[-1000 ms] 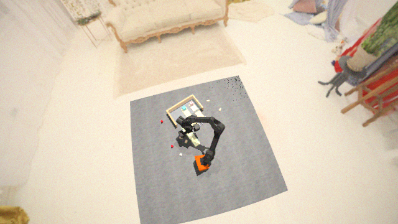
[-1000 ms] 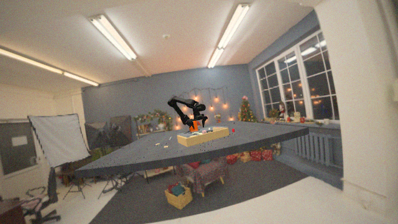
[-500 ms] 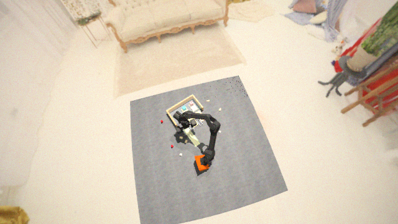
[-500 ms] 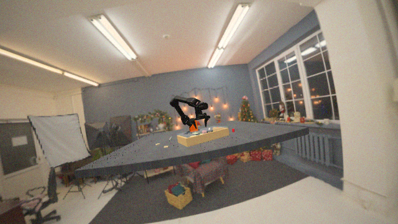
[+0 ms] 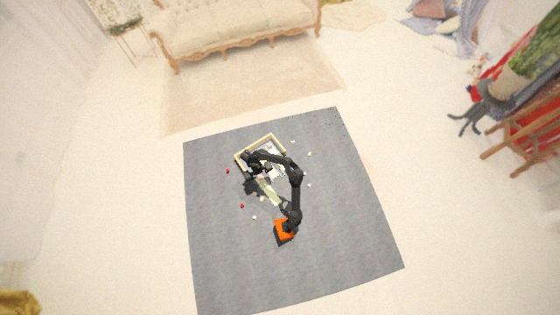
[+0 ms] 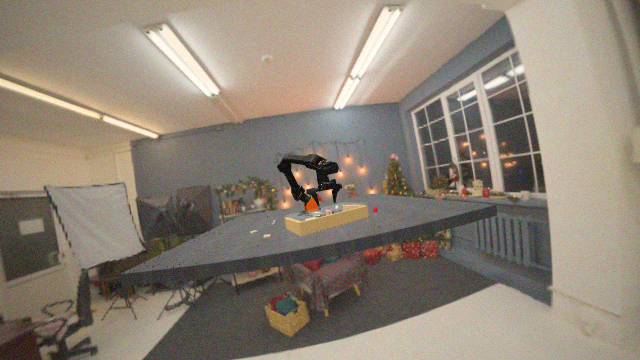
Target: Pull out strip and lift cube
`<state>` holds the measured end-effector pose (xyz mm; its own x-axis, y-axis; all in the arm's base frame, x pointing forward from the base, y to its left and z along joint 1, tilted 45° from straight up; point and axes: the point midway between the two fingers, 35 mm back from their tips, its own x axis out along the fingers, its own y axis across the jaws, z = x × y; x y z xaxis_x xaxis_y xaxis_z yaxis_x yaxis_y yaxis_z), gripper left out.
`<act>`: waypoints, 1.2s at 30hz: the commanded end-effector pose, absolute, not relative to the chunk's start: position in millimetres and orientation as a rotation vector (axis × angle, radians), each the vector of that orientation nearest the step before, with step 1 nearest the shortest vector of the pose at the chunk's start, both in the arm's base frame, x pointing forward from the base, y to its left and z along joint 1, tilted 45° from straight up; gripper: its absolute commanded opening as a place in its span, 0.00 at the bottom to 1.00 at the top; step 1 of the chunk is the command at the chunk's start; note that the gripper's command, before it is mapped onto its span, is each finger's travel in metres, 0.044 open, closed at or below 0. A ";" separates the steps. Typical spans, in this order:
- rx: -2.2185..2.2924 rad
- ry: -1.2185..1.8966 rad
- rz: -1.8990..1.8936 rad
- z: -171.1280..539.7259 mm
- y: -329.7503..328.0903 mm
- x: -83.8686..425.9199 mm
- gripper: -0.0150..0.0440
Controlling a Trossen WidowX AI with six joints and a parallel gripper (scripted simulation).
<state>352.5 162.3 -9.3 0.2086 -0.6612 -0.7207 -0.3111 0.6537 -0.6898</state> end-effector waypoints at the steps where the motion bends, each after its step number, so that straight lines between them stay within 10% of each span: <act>1: -0.896 1.382 -0.295 -7.8 165.4 359.1 0.96; 8: -0.896 1.382 -0.295 -15.2 159.1 361.9 0.68; 36: -0.897 1.381 -0.298 -46.9 129.1 371.0 0.68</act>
